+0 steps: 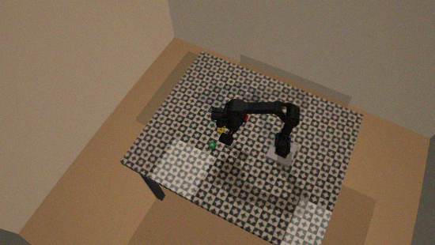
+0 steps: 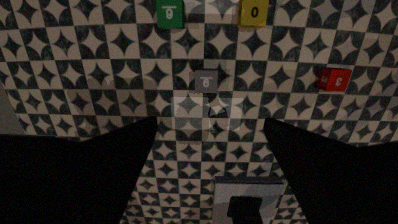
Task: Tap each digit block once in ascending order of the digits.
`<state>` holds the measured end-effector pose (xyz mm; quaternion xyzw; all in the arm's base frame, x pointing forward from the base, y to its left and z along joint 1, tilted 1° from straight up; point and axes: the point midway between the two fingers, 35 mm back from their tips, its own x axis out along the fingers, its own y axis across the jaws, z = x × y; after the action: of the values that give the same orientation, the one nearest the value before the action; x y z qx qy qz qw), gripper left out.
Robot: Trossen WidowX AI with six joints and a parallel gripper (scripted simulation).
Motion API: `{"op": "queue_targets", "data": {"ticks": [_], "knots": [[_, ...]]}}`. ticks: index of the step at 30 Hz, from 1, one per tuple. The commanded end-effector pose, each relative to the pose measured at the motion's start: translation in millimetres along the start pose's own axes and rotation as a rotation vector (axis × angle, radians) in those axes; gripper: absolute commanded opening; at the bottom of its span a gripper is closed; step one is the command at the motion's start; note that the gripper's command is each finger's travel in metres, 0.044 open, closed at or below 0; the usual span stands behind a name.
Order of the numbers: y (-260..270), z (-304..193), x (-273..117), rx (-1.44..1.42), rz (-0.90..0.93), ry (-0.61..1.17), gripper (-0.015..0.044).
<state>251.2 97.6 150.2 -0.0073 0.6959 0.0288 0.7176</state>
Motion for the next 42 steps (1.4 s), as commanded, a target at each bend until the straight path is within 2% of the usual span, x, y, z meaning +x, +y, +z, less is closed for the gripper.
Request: {"op": "queue_targets", "data": {"ticks": [1,7,17,36,38,42], "knots": [[0,-2,2,0.006,-0.002,0.007,0.04],[2,4,1,0.006,-0.001,0.006,0.04],[42,87,1,0.006,0.002,0.0,0.04],[42,88,1,0.006,0.002,0.0,0.04],[30,90,1,0.006,0.001,0.0,0.04],[-38,93,1,0.006,-0.005,0.0,0.04]]}}
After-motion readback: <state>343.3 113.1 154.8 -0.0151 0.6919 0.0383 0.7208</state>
